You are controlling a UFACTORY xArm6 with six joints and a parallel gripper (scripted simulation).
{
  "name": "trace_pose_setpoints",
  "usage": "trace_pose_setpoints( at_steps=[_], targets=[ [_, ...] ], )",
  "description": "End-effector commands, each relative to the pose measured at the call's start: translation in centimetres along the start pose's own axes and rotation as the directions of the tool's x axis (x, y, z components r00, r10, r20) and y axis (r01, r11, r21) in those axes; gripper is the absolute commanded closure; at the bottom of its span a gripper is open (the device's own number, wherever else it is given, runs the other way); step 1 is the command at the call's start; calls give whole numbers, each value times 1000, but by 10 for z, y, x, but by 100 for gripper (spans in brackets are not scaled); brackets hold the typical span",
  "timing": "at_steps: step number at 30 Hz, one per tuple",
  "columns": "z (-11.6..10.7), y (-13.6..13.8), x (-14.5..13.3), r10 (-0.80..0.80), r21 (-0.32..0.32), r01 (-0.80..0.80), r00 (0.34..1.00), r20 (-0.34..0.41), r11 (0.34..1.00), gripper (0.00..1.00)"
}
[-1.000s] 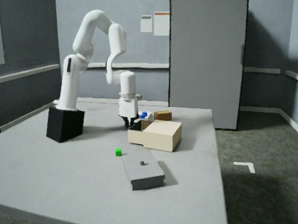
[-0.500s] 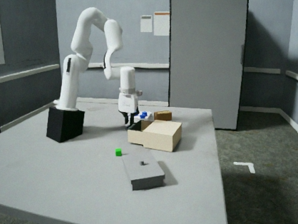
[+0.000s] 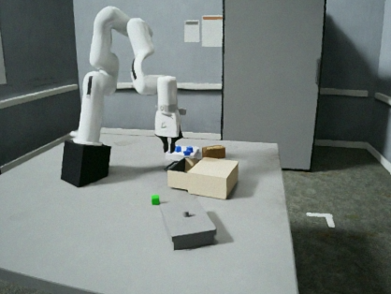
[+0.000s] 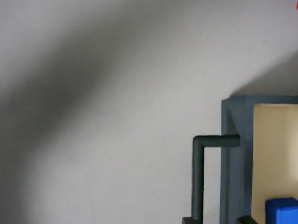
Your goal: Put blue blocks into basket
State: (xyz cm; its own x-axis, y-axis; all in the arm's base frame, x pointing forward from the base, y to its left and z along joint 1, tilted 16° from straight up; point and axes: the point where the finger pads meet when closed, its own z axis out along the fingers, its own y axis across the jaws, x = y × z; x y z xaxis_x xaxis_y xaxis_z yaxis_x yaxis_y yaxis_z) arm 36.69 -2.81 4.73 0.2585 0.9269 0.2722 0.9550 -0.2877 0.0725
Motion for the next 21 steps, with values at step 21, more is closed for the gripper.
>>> trace_pose_setpoints(
  at_steps=[21],
  targets=[
    [-39, 0, 1, 0, 2, 0, 1000, 1, 1000, 76]
  ],
)
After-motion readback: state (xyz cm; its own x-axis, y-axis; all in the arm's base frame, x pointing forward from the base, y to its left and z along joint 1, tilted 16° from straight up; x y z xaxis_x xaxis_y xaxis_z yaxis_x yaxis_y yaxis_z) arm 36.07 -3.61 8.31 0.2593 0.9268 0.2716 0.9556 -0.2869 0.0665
